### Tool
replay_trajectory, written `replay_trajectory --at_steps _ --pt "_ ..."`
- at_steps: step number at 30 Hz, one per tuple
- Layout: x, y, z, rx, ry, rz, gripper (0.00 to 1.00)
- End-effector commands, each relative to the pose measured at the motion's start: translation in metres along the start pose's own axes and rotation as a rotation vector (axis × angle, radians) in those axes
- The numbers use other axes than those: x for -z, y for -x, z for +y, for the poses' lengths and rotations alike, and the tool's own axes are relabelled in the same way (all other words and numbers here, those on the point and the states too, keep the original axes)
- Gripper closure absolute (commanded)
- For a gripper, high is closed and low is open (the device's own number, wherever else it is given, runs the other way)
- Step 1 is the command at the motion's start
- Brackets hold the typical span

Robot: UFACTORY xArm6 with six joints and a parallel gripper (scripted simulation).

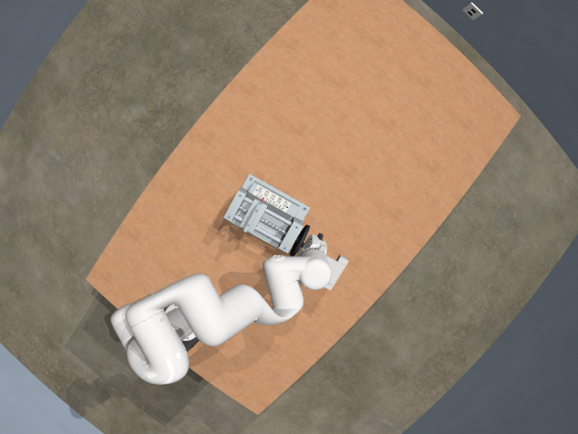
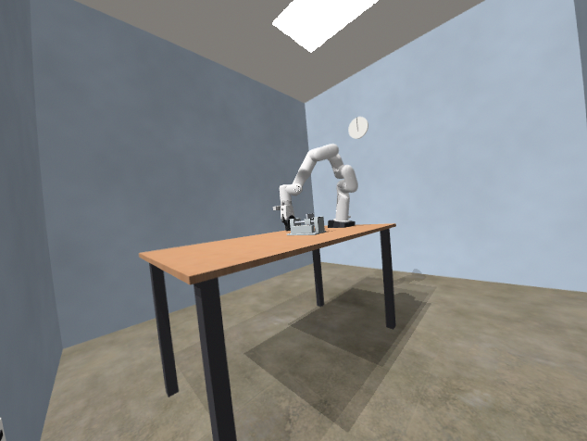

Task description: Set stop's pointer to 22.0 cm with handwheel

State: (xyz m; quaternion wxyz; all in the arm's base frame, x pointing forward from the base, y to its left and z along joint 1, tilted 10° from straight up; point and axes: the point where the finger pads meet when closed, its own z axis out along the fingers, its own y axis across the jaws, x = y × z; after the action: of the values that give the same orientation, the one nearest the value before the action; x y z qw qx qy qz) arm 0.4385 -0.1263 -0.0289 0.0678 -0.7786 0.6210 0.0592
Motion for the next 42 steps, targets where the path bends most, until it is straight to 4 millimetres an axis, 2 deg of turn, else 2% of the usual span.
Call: replay_trajectory --at_steps 1,14,25,42 --pt "0.000 -0.001 -0.009 0.001 -0.004 0.003 0.94" --pt "0.003 -0.001 -0.027 0.001 -0.004 0.003 0.94" --pt "0.015 -0.001 -0.041 0.001 -0.004 0.003 0.94" --pt "0.036 -0.001 -0.048 0.001 -0.004 0.003 0.94"
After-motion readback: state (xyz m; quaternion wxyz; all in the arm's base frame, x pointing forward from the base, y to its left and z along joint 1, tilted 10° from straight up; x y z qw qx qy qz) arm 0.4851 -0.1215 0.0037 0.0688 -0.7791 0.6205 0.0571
